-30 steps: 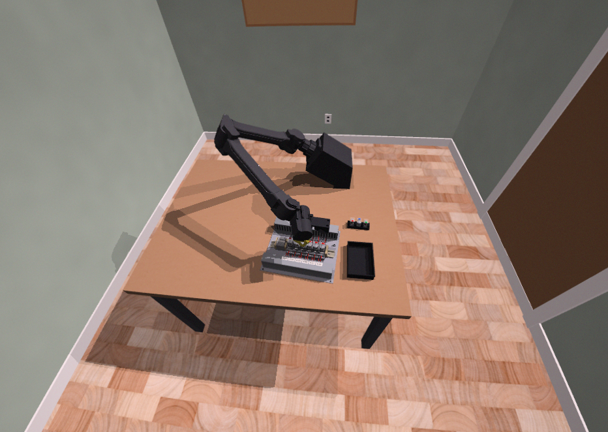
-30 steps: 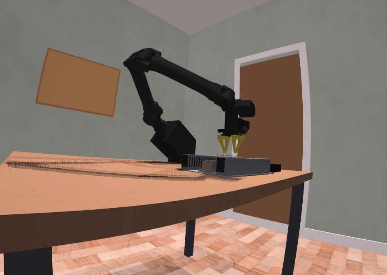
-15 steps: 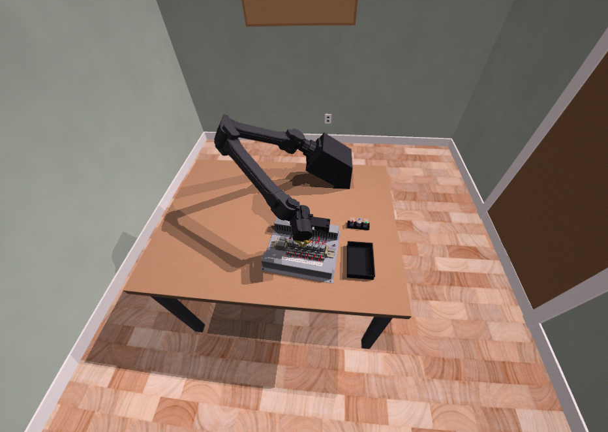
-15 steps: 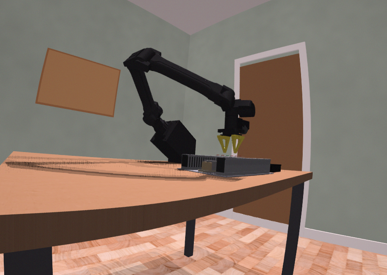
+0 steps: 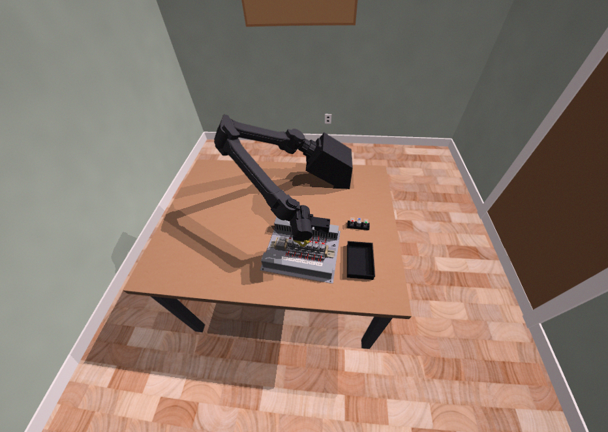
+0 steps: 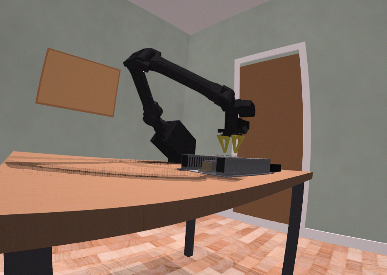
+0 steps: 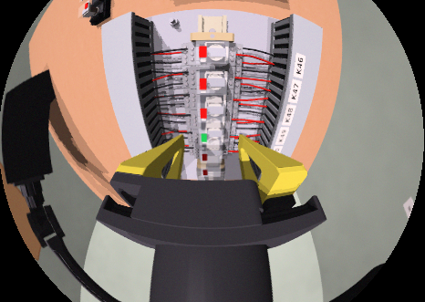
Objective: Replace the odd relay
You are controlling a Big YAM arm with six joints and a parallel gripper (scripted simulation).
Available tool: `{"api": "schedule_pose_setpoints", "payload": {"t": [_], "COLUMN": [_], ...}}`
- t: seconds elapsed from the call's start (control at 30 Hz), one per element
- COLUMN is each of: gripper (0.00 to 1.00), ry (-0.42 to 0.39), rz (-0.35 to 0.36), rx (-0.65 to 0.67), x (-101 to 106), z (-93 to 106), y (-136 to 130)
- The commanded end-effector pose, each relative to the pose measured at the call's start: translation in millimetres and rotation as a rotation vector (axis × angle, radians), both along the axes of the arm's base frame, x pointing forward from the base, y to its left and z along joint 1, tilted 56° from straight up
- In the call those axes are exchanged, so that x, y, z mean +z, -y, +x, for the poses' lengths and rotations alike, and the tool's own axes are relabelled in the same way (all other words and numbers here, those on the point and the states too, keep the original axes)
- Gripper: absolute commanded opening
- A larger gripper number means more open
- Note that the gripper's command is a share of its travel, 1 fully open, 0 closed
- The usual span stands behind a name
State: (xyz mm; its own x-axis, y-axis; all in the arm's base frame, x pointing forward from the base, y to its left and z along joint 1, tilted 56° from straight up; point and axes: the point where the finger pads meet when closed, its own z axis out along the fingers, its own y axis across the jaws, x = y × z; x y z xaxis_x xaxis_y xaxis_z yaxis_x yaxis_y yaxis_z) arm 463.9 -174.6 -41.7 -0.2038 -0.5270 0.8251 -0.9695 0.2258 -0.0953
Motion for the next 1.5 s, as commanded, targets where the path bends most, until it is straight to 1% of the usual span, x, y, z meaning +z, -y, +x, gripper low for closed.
{"api": "schedule_pose_setpoints", "payload": {"t": [0.0, 0.3, 0.53, 1.47], "gripper": [0.59, 0.59, 0.59, 0.59], "ry": [0.008, 0.019, 0.030, 0.033], "rz": [-0.001, -0.002, -0.003, -0.003], "rx": [-0.015, -0.014, -0.014, -0.017], "x": [2, 9, 13, 12], "z": [1.4, 0.2, 4.5, 5.8], "y": [13, 17, 17, 17]}}
